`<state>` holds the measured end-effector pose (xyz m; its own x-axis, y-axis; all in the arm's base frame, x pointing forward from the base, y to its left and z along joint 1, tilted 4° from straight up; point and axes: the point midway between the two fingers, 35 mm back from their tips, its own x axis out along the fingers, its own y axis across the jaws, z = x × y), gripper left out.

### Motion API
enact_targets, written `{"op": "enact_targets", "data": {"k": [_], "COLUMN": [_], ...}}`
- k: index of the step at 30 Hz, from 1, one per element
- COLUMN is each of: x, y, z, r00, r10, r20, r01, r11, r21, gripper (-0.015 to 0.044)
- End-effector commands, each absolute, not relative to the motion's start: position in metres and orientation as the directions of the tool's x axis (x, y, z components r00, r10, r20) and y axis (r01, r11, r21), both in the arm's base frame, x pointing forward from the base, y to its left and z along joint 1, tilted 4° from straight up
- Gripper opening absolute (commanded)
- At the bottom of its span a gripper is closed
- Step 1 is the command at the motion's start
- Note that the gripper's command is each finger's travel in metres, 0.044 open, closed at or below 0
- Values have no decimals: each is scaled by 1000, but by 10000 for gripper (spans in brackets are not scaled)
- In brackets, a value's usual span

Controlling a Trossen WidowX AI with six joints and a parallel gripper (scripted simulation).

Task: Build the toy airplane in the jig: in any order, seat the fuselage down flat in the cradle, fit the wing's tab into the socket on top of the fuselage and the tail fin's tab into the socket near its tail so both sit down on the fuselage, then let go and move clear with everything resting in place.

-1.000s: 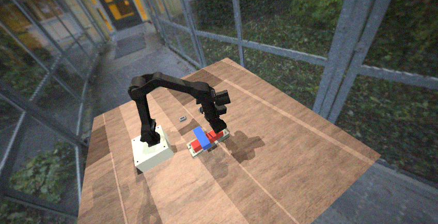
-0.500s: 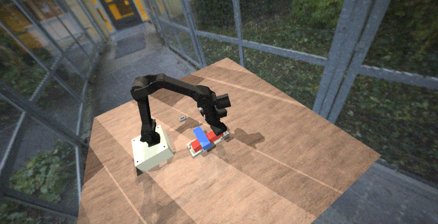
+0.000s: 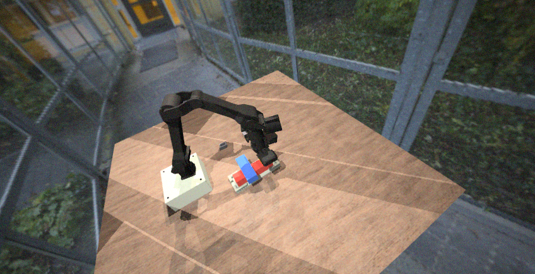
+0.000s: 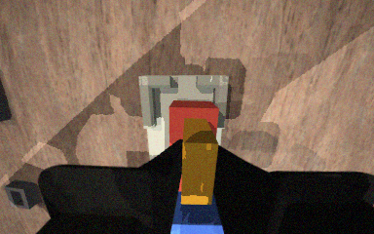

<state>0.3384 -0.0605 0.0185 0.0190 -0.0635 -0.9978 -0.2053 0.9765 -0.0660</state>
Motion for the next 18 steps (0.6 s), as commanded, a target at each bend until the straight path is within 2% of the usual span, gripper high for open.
{"op": "enact_targets", "data": {"k": [1, 6, 12, 18], "x": [338, 338, 339, 337], "y": [-60, -60, -60, -55], "z": [19, 19, 22, 107], "r00": [19, 19, 20, 22], "r10": [-64, -64, -64, -65], "r20": [-998, -998, -998, -998], "r01": [-205, -205, -205, -210], "r11": [976, 976, 976, 975], "r21": [-66, -66, -66, -68], "gripper": [131, 260, 260, 260]}}
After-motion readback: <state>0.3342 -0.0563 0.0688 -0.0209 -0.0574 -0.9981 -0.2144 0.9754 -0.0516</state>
